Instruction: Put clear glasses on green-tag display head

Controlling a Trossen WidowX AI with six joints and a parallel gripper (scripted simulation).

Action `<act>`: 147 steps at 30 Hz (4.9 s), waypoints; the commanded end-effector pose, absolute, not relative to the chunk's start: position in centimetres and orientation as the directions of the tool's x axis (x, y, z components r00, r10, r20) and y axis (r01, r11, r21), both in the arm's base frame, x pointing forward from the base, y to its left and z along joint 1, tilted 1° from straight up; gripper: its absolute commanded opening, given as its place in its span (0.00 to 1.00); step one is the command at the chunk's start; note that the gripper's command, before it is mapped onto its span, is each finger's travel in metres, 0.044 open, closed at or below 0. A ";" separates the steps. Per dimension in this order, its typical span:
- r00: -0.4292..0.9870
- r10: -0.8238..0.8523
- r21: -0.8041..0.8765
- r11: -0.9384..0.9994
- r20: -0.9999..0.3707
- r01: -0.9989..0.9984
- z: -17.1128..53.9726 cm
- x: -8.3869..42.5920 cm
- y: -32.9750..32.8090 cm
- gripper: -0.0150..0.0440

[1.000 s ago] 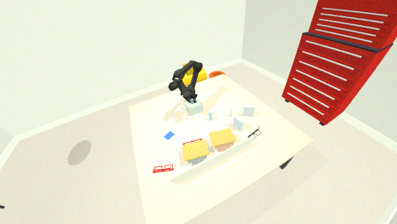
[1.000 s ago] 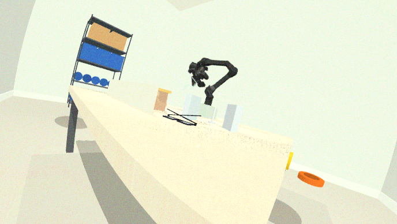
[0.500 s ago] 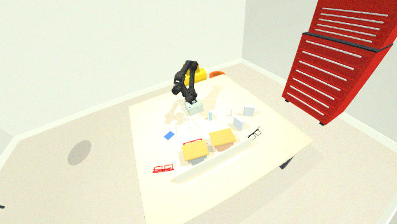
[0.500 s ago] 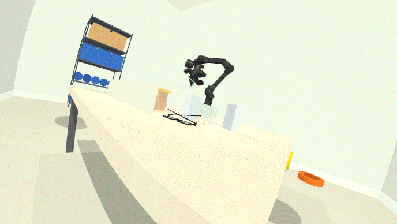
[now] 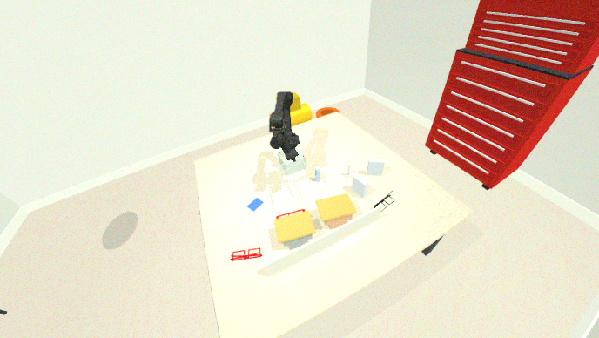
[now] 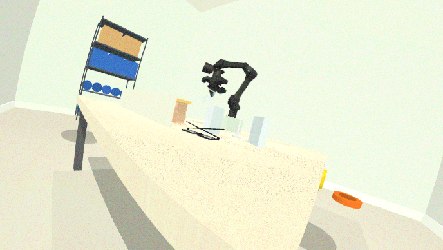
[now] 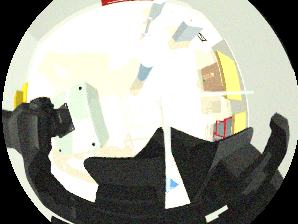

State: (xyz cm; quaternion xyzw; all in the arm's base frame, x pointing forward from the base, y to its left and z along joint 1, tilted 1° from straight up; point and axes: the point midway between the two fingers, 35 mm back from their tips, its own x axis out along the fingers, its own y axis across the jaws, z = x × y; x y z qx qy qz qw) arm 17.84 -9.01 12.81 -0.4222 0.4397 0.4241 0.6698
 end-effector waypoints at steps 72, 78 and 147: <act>0.043 -0.005 -0.042 0.389 -0.999 -0.920 4.8 29.1 6.2 0.25; 0.030 0.001 -0.028 0.389 -1.000 -0.921 4.4 29.2 6.2 0.25; 0.046 -0.018 -0.049 0.389 -0.999 -0.920 1.8 32.2 4.9 0.25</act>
